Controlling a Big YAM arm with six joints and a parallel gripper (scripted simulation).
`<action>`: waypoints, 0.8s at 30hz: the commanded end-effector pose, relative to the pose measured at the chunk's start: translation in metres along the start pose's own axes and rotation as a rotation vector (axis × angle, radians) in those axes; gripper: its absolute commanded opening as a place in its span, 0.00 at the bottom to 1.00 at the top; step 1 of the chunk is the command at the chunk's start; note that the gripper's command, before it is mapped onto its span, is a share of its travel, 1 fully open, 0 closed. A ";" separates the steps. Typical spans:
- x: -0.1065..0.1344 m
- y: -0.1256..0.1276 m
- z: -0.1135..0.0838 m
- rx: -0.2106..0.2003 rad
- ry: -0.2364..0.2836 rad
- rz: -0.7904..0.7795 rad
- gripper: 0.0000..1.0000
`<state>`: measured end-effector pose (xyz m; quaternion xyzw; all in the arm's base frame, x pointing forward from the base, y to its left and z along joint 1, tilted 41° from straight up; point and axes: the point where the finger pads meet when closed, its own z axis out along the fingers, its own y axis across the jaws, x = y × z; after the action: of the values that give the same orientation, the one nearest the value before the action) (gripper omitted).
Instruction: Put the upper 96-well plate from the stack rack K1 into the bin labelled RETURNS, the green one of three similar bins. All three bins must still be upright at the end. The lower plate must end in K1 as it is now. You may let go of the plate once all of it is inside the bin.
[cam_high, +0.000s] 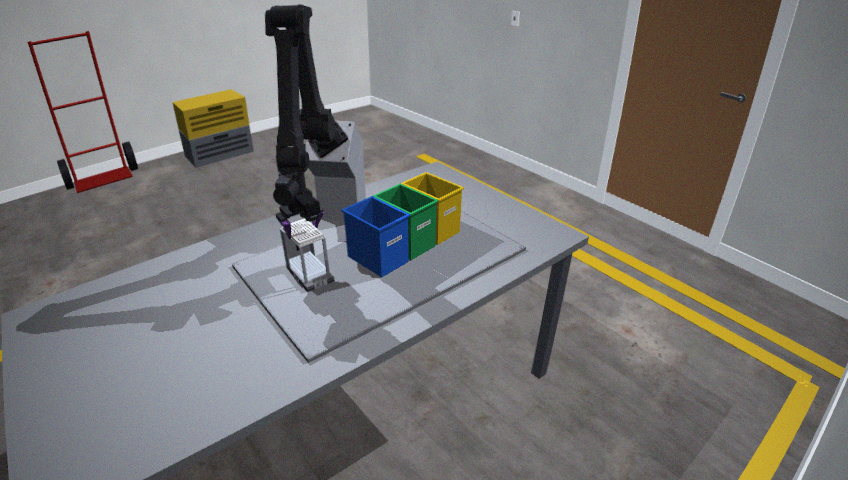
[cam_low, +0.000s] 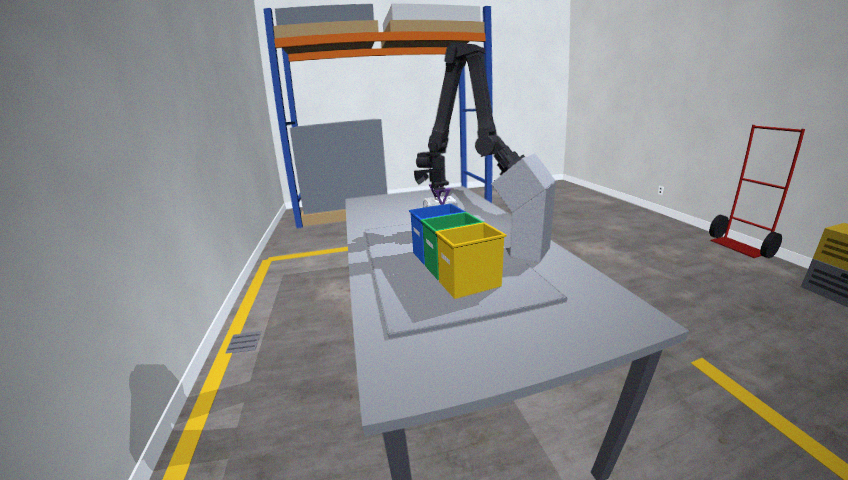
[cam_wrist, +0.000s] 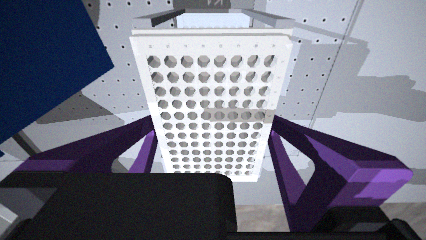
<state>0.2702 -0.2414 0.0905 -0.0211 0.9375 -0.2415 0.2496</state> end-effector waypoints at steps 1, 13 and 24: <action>-0.006 -0.001 -0.010 0.009 -0.011 -0.002 0.00; -0.012 -0.007 -0.031 0.019 -0.023 0.002 0.00; -0.016 -0.010 -0.048 0.025 -0.029 0.003 0.00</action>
<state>0.2532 -0.2272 0.1160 -0.0206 0.9372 -0.2437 0.2488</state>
